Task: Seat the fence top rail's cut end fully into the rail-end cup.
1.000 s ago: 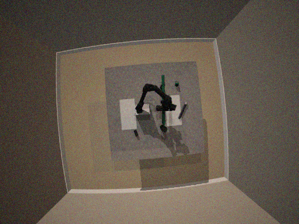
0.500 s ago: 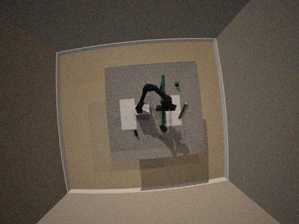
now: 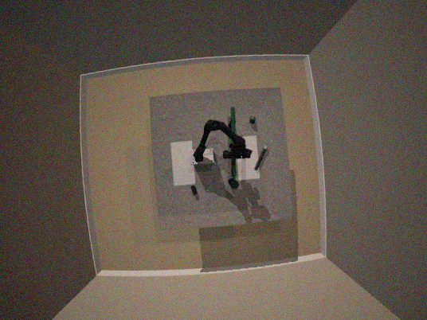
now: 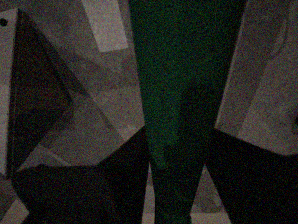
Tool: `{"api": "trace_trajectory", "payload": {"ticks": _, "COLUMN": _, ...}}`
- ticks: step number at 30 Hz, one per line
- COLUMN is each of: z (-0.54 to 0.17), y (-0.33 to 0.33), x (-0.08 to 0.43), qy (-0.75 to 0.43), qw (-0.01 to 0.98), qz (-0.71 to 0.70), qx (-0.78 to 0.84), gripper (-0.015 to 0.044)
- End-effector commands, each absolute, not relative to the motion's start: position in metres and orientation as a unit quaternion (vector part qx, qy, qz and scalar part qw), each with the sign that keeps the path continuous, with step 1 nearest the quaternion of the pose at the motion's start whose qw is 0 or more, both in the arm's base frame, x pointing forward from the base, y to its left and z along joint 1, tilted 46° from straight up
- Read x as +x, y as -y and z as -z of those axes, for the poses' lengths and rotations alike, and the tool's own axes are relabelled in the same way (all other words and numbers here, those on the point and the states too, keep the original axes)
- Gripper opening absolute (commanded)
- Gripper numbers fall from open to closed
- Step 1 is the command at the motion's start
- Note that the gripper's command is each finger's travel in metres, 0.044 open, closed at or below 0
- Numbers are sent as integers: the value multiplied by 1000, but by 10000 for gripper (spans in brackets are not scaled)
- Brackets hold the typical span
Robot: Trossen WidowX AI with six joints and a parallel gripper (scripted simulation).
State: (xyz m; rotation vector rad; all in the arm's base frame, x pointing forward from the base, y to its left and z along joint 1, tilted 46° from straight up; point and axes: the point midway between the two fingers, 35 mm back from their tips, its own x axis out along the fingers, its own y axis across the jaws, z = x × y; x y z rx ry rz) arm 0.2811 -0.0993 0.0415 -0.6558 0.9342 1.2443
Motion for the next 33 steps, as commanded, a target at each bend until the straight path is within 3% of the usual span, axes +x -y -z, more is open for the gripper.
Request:
{"api": "trace_trajectory", "payload": {"ticks": 1, "z": -41, "y": 102, "x": 281, "qy": -414, "qw": 665, "qz": -550, "qx": -291, "gripper": 0}}
{"api": "trace_trajectory", "payload": {"ticks": 33, "z": -41, "y": 116, "x": 281, "qy": -414, "qw": 665, "qz": -550, "qx": -291, "gripper": 0}}
